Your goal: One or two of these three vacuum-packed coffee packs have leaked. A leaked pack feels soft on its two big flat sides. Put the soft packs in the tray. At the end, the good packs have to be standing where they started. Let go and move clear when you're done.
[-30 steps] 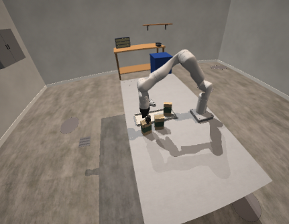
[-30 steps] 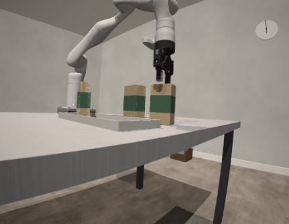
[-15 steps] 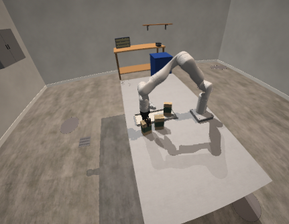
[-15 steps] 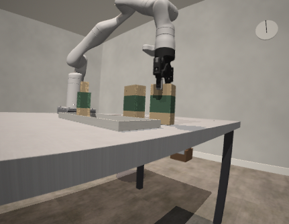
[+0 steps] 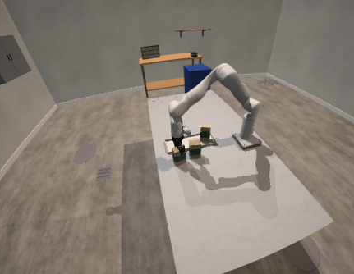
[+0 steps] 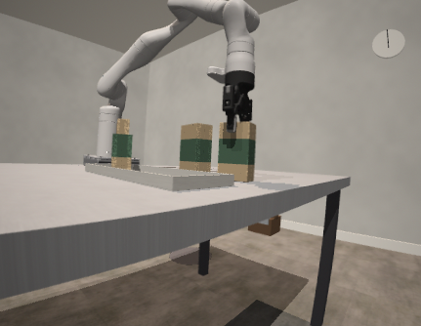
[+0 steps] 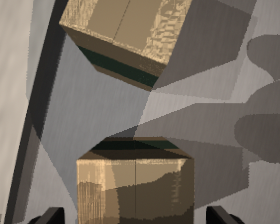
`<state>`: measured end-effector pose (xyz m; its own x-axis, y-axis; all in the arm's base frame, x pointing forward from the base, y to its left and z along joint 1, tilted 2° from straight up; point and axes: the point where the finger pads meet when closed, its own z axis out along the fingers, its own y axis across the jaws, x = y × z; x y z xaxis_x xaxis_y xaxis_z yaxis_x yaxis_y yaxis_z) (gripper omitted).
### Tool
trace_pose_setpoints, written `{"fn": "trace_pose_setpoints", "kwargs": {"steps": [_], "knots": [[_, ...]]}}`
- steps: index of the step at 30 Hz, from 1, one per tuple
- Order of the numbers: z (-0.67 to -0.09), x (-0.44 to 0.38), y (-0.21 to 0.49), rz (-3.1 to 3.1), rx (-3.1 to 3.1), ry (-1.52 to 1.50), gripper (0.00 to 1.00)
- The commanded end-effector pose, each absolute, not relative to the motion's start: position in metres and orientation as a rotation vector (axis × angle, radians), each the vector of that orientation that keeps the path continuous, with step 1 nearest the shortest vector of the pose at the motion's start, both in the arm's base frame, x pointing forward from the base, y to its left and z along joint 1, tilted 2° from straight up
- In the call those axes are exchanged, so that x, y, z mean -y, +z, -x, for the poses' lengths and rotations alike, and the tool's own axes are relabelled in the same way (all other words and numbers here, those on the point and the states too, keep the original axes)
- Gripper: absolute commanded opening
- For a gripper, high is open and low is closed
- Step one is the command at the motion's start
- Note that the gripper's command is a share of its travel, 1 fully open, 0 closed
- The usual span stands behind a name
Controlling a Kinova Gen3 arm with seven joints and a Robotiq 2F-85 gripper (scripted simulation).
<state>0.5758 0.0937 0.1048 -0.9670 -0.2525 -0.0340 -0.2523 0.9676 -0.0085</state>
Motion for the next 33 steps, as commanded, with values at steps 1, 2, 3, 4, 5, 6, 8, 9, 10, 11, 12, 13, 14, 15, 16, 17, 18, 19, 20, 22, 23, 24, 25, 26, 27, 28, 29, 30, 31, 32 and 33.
{"fn": "trace_pose_setpoints", "kwargs": {"steps": [1,2,3,4,5,6,8,9,10,11,12,13,14,15,16,17,18,19,20,22,23,24,25,26,27,28,29,30,31,32,33], "knots": [[-0.5763,-0.0938,0.106,0.395,-3.079,-0.006,0.85],[-0.5763,-0.0938,0.106,0.395,-3.079,-0.006,0.85],[-0.5763,-0.0938,0.106,0.395,-3.079,-0.006,0.85],[-0.5763,-0.0938,0.106,0.395,-3.079,-0.006,0.85],[-0.5763,-0.0938,0.106,0.395,-3.079,-0.006,0.85],[-0.5763,-0.0938,0.106,0.395,-3.079,-0.006,0.85],[-0.5763,-0.0938,0.106,0.395,-3.079,-0.006,0.85],[-0.5763,-0.0938,0.106,0.395,-3.079,-0.006,0.85],[-0.5763,-0.0938,0.106,0.395,-3.079,-0.006,0.85],[-0.5763,-0.0938,0.106,0.395,-3.079,-0.006,0.85],[-0.5763,-0.0938,0.106,0.395,-3.079,-0.006,0.85],[-0.5763,-0.0938,0.106,0.395,-3.079,-0.006,0.85],[-0.5763,-0.0938,0.106,0.395,-3.079,-0.006,0.85],[-0.5763,-0.0938,0.106,0.395,-3.079,-0.006,0.85],[-0.5763,-0.0938,0.106,0.395,-3.079,-0.006,0.85],[-0.5763,-0.0938,0.106,0.395,-3.079,-0.006,0.85],[-0.5763,-0.0938,0.106,0.395,-3.079,-0.006,0.85],[-0.5763,-0.0938,0.106,0.395,-3.079,-0.006,0.85],[-0.5763,-0.0938,0.106,0.395,-3.079,-0.006,0.85],[-0.5763,-0.0938,0.106,0.395,-3.079,-0.006,0.85],[-0.5763,-0.0938,0.106,0.395,-3.079,-0.006,0.85],[-0.5763,-0.0938,0.106,0.395,-3.079,-0.006,0.85],[-0.5763,-0.0938,0.106,0.395,-3.079,-0.006,0.85],[-0.5763,-0.0938,0.106,0.395,-3.079,-0.006,0.27],[-0.5763,-0.0938,0.106,0.395,-3.079,-0.006,0.27],[-0.5763,-0.0938,0.106,0.395,-3.079,-0.006,0.27],[-0.5763,-0.0938,0.106,0.395,-3.079,-0.006,0.27],[-0.5763,-0.0938,0.106,0.395,-3.079,-0.006,0.27],[-0.5763,-0.0938,0.106,0.395,-3.079,-0.006,0.27],[-0.5763,-0.0938,0.106,0.395,-3.079,-0.006,0.27],[-0.5763,-0.0938,0.106,0.395,-3.079,-0.006,0.27]]}}
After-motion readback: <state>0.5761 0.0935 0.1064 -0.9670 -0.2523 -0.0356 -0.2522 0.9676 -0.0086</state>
